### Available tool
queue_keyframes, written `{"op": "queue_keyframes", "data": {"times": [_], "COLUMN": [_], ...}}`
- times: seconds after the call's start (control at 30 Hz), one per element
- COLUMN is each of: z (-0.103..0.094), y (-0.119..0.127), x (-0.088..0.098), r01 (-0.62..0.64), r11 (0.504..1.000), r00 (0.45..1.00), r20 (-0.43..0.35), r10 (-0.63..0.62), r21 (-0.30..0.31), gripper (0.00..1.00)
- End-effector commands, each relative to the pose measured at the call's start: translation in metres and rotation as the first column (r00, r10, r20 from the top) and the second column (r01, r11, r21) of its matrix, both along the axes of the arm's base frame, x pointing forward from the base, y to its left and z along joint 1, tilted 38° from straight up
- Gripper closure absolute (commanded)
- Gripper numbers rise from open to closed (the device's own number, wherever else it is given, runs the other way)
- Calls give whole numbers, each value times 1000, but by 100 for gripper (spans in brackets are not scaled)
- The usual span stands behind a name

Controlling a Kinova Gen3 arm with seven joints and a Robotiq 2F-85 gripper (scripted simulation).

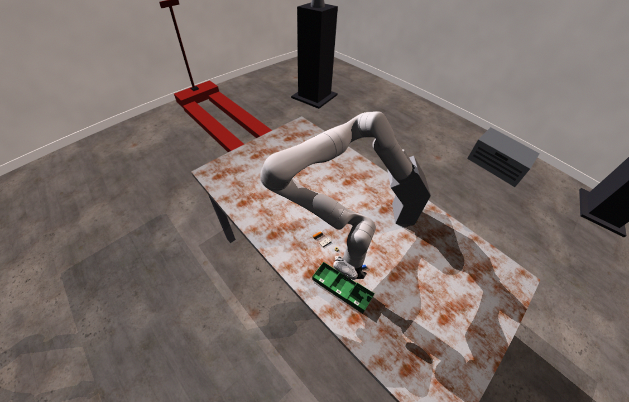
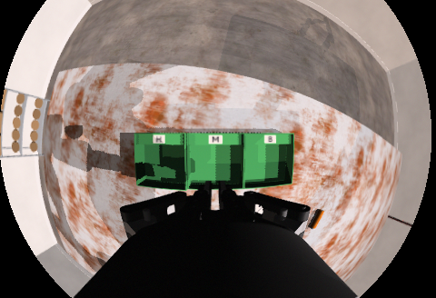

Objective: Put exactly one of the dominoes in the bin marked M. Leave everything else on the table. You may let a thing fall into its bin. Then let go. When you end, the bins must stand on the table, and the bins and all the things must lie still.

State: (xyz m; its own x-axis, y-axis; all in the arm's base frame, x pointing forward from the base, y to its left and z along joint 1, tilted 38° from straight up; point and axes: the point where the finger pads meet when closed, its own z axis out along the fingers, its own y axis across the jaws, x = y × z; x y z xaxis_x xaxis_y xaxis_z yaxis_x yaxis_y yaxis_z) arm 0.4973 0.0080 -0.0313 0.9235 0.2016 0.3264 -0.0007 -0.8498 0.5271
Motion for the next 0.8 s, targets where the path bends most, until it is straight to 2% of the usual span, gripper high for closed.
{"op": "queue_keyframes", "data": {"times": [0.0,0.4,0.57,0.77], "z": [-3,-35,-42,-42], "y": [9,60,72,72], "x": [1,1,1,1], "r01": [-3,-4,-4,-4], "r11": [1000,1000,1000,1000], "r00": [1000,1000,1000,1000], "r20": [2,2,2,2], "r10": [3,4,4,4], "r21": [1,1,1,1], "gripper": [91,91,91,91]}}
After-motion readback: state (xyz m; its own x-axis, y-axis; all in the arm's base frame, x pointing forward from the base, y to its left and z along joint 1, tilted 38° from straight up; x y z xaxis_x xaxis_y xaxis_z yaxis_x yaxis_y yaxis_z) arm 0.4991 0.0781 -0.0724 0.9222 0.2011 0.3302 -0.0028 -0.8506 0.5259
